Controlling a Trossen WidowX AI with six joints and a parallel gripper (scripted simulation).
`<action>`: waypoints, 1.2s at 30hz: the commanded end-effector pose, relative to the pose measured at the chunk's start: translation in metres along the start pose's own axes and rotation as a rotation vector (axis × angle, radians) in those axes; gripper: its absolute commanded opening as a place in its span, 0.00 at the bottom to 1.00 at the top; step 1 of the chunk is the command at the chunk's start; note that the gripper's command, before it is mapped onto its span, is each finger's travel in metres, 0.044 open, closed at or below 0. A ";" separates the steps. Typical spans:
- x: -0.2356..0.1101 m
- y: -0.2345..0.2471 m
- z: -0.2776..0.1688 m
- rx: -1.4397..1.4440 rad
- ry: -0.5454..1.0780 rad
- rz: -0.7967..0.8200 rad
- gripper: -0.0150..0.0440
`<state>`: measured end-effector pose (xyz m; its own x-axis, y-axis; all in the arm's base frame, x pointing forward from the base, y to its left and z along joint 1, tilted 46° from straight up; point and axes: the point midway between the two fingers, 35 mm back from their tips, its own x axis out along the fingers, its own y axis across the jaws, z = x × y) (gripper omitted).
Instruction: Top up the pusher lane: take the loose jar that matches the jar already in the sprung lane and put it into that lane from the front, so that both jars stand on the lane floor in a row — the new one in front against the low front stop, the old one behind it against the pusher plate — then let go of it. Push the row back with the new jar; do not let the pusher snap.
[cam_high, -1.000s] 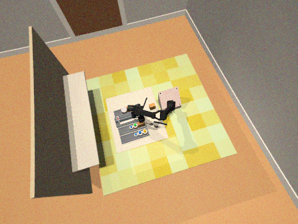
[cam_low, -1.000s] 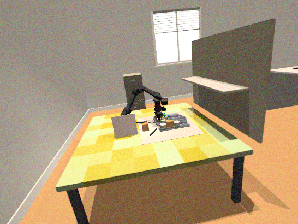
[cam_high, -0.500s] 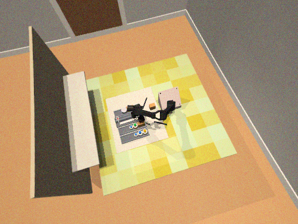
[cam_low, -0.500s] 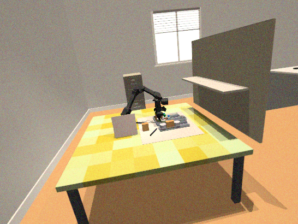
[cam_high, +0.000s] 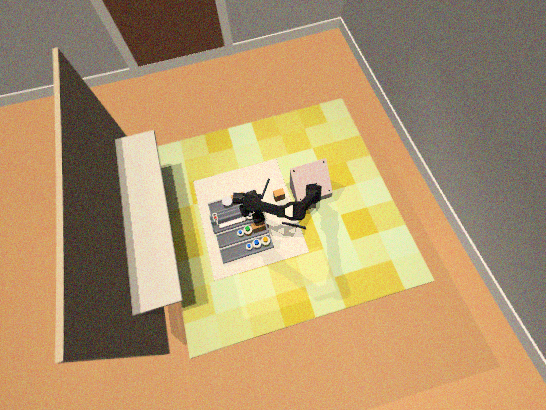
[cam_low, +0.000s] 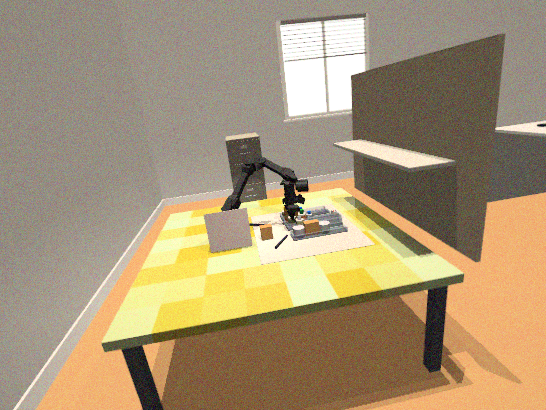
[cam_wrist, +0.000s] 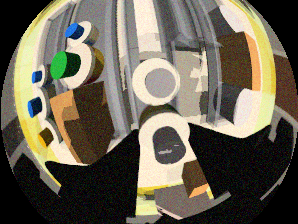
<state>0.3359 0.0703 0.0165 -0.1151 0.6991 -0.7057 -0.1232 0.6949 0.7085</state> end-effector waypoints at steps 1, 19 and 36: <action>-0.001 0.001 0.006 -0.009 -0.019 0.004 0.25; 0.006 0.001 0.006 -0.009 -0.019 0.004 0.25; 0.012 0.002 0.005 -0.009 -0.019 0.005 0.25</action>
<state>0.3358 0.0790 0.0085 -0.1110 0.6963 -0.7091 -0.1253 0.6980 0.7051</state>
